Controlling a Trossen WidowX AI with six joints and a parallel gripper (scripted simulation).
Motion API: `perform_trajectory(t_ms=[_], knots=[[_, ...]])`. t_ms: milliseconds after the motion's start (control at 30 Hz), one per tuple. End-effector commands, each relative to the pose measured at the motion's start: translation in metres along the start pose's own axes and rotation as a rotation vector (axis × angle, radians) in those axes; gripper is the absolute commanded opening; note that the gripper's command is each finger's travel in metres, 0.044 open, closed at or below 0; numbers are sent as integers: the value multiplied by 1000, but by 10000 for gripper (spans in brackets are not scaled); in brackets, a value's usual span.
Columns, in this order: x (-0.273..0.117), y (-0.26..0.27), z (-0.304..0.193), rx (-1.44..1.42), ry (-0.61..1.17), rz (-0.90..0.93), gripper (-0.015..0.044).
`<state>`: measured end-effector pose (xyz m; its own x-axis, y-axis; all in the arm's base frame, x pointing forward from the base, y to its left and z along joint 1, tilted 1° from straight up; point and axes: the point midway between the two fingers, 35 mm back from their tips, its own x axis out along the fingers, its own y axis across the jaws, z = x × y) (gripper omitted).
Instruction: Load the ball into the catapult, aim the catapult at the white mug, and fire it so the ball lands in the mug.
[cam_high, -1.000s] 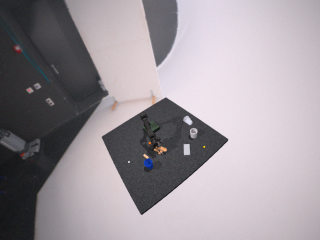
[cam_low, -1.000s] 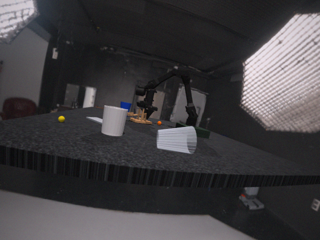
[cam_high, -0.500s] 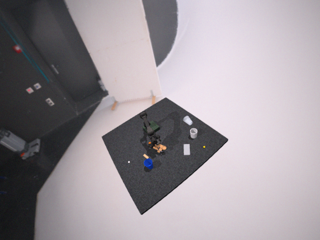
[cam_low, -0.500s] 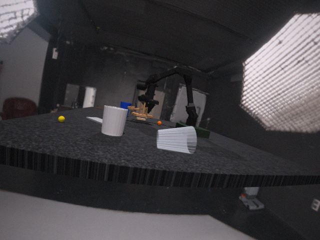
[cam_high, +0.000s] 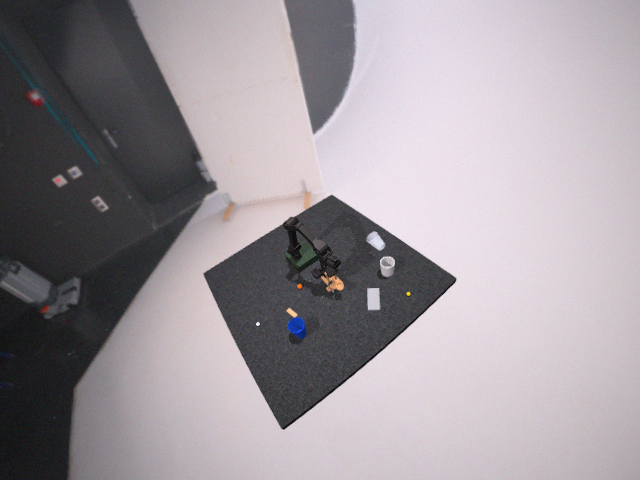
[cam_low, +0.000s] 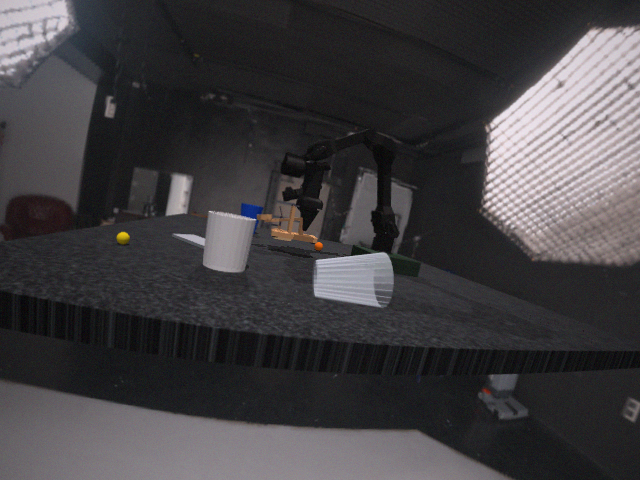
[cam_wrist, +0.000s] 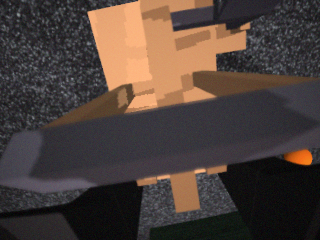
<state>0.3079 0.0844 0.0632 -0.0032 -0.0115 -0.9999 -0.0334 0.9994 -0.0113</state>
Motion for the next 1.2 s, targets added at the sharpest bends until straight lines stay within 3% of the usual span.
perform_trajectory(t_ms=[0, 367, 1167], knots=[[-4, 42, -19, 143, -13, 16, 0], [-3, 139, -90, 502, 0, 24, 0], [17, 146, -89, 509, 0, 24, 0]])
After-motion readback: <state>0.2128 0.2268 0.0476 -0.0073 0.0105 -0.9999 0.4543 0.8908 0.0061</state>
